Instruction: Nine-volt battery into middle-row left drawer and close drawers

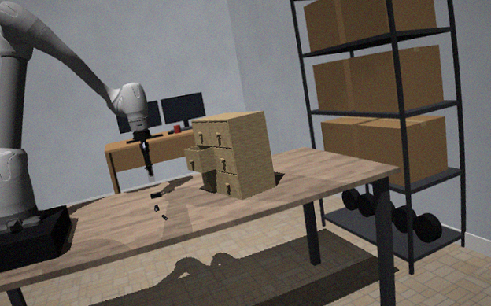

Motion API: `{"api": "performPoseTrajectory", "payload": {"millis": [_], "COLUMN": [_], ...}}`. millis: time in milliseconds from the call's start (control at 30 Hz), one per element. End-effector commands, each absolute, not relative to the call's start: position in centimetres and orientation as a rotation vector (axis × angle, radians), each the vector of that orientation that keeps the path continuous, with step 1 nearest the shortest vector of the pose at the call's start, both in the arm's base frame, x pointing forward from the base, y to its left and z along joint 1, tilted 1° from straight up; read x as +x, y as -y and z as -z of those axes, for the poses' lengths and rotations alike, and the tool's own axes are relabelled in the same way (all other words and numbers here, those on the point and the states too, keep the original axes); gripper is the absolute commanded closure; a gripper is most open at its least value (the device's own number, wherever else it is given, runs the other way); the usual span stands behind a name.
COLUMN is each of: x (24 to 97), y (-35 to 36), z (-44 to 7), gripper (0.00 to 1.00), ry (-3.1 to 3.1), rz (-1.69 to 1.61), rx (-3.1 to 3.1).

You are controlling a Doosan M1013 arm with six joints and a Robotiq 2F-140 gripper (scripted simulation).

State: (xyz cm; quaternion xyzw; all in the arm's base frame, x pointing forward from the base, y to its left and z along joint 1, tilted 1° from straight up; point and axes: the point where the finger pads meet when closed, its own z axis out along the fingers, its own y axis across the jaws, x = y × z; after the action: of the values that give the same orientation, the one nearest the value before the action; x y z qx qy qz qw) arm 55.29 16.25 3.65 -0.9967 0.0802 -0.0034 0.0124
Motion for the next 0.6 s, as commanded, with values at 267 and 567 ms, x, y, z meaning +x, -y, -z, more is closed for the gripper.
{"api": "performPoseTrajectory", "payload": {"millis": [267,567], "x": [55.5,55.6], "y": [-16.4,-16.5], "z": [-2.6,-0.3], "gripper": [0.74,0.74], "ry": [-0.254,-0.254], "rz": [0.015,0.015], "rx": [-3.109,-3.109]}}
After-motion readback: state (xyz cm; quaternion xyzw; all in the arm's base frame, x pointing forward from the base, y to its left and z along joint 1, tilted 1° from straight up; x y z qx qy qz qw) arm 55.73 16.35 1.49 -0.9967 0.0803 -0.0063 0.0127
